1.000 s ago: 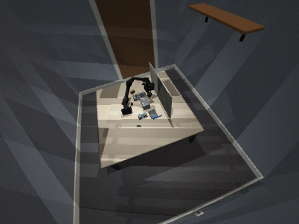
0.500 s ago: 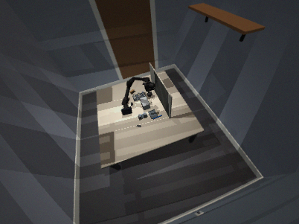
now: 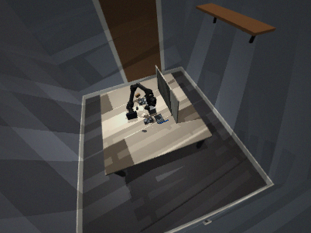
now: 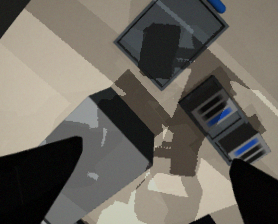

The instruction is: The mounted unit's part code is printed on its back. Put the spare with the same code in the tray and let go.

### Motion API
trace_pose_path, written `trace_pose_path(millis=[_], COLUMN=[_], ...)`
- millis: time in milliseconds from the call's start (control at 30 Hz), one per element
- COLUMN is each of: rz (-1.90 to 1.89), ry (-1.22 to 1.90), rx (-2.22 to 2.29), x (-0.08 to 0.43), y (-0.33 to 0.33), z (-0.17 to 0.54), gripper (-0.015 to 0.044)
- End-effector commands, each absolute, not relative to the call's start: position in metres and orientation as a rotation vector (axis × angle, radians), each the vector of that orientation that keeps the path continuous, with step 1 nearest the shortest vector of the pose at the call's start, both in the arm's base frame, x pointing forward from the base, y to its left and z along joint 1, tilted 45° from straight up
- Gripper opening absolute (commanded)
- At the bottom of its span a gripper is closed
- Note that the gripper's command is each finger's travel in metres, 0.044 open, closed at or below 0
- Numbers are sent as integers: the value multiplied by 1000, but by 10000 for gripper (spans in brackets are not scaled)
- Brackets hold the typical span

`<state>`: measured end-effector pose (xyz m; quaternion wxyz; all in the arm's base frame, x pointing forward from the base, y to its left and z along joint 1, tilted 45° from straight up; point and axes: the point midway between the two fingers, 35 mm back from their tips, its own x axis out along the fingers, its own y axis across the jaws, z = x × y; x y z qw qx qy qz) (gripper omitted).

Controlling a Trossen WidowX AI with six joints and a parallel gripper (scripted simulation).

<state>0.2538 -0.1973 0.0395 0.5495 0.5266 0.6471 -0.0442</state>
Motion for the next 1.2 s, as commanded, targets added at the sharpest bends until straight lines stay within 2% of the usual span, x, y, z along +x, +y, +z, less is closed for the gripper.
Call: trace_pose_path(millis=[0, 167, 333, 500, 533, 1167], rz=[-359, -717, -730, -729, -729, -729], ry=[1595, 1634, 1635, 1634, 1634, 1633], rx=[1502, 1837, 1850, 1850, 1850, 1849], x=[204, 137, 135, 141, 141, 146], y=[-203, -192, -192, -172, -169, -160], z=[3, -37, -39, -67, -70, -85], gripper=[440, 440, 440, 309, 300, 300])
